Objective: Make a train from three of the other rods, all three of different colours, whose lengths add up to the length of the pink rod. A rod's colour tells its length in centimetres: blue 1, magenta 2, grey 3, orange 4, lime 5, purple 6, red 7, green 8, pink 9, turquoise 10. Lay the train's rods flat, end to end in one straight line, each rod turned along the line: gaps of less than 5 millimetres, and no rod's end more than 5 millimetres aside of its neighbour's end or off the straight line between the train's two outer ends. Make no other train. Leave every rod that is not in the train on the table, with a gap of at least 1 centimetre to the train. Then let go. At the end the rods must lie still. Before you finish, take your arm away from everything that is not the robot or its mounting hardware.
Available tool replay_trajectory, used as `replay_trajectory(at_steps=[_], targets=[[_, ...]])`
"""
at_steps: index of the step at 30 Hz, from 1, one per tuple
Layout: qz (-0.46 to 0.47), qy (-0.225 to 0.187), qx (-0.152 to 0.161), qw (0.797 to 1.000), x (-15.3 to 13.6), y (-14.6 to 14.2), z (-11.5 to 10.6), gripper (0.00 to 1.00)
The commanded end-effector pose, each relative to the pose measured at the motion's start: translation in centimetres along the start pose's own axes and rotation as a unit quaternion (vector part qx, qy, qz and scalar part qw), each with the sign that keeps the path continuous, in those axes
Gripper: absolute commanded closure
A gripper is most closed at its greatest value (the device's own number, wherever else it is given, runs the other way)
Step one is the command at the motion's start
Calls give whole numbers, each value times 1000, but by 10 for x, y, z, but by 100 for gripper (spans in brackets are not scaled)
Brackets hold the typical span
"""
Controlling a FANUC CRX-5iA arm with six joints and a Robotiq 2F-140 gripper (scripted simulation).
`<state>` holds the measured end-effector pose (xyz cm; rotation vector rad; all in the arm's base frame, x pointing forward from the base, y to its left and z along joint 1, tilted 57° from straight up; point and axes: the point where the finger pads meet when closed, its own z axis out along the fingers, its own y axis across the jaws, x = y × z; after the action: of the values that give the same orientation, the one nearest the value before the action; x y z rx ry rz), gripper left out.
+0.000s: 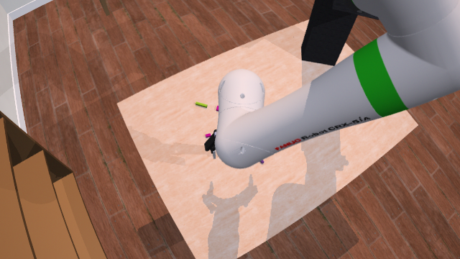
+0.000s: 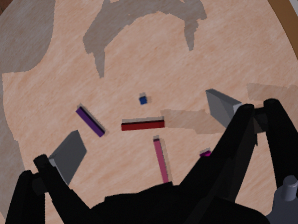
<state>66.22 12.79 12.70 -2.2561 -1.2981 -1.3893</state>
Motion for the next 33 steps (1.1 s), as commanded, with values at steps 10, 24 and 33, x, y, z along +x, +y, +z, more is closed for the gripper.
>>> replay_trajectory(at_steps=[10,24,33], targets=[[-35,0,0,999,-2,2,0,0],[-215,-1,1,977,-10,8,3,0],[-333,-2,1,943,-16,13,5,0]])
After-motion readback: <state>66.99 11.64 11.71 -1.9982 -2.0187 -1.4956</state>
